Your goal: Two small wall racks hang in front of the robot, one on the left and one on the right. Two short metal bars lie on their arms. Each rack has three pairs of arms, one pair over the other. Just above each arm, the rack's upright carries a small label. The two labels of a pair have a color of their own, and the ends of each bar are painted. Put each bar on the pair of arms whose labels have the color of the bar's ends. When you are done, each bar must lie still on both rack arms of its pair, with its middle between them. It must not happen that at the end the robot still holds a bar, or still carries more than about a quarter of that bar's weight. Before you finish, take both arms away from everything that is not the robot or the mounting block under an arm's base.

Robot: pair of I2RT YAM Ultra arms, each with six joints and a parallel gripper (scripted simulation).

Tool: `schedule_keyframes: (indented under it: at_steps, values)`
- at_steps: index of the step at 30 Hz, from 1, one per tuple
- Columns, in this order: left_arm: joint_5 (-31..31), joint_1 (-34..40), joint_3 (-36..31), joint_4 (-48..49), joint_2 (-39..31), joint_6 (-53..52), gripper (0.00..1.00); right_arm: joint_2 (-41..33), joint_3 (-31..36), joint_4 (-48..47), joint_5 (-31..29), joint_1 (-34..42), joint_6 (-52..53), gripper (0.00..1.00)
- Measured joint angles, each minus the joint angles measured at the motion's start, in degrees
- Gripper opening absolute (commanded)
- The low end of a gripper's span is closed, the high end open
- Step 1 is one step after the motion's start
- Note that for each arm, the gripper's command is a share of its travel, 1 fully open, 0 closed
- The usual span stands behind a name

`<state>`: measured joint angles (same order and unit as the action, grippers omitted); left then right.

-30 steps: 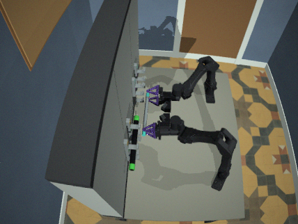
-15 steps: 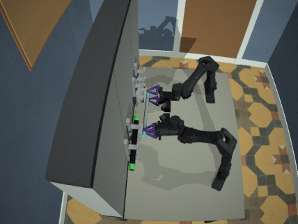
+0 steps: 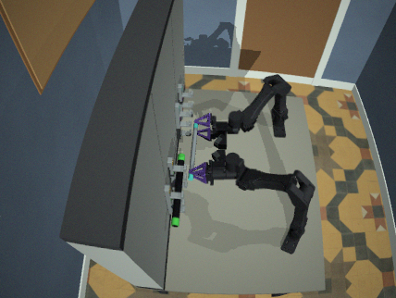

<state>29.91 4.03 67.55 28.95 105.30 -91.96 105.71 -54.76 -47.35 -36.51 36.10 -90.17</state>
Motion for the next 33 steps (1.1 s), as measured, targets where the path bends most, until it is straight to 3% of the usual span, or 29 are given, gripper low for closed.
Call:
schedule_keyframes:
  at_steps: [33]
  values:
    - [0.00, 0.00, 0.00, -1.05, -1.01, 0.00, 0.00, -0.13, 0.00, 1.60, 0.13, 0.00, -0.02, 1.00]
